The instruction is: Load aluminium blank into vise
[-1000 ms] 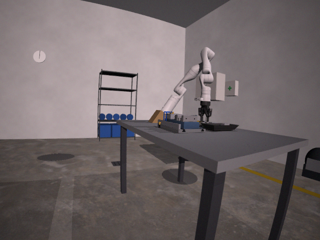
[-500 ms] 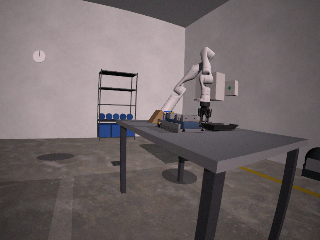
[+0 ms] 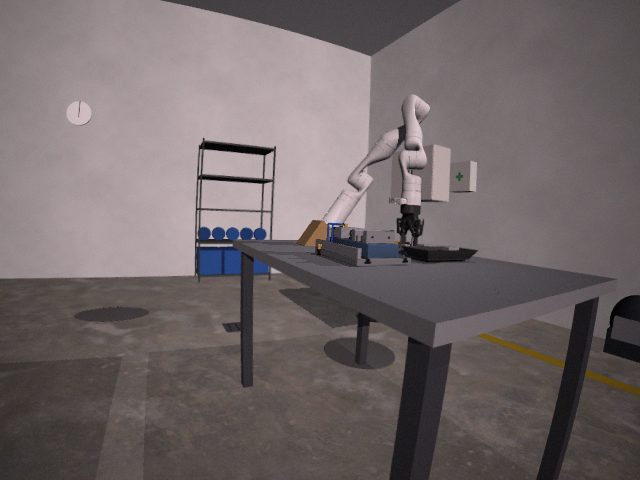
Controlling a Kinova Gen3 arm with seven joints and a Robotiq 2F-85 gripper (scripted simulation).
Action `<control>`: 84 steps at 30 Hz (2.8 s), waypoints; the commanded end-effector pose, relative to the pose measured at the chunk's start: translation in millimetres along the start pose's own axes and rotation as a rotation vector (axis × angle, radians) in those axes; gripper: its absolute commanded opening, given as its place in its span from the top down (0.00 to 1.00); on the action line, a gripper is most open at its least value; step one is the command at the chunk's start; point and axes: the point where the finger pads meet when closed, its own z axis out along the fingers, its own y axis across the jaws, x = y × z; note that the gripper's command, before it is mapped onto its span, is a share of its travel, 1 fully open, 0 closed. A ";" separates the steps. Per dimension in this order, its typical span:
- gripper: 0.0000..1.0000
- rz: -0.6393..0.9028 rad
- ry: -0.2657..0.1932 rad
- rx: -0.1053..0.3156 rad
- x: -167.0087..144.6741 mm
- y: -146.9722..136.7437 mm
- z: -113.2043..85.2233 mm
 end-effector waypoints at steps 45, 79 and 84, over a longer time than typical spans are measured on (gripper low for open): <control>1.00 0.000 0.000 0.001 0.2 -0.4 -0.3; 1.00 0.000 0.000 0.001 0.2 -0.4 -0.3; 1.00 0.000 0.000 0.001 0.2 -0.4 -0.3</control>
